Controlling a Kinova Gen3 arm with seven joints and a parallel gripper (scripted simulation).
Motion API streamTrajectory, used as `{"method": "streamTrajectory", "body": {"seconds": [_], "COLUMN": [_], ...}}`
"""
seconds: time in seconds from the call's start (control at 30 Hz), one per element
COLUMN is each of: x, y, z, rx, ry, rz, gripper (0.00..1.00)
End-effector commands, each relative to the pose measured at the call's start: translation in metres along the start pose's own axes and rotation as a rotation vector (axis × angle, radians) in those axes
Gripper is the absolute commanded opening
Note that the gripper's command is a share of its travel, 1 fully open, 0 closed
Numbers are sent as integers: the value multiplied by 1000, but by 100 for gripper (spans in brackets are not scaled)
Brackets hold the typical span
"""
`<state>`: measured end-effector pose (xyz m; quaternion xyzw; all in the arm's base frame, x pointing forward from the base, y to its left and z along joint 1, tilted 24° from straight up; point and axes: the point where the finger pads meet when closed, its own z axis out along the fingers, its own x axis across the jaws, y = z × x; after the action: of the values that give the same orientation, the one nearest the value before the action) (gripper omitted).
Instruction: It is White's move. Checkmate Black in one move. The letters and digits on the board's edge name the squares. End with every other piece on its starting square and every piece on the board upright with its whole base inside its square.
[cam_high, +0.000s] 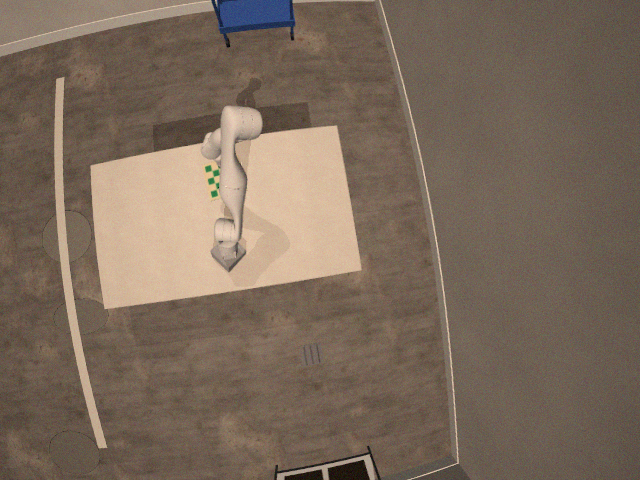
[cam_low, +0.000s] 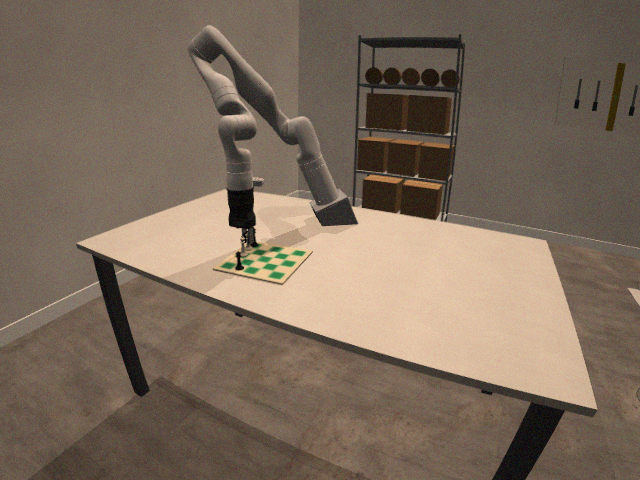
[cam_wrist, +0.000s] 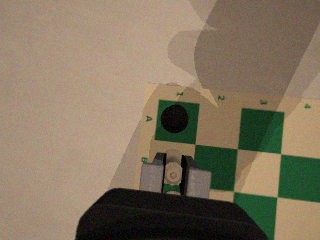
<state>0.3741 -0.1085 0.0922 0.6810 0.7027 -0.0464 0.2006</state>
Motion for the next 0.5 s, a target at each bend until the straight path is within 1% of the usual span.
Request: {"method": "streamTrajectory", "body": {"seconds": [0.0, 0.47], "x": [0, 0], "y": [1, 1], "z": [0, 1], "rx": [-2, -2], "ry": [0, 0], "rz": [0, 0], "gripper": [0, 0]}}
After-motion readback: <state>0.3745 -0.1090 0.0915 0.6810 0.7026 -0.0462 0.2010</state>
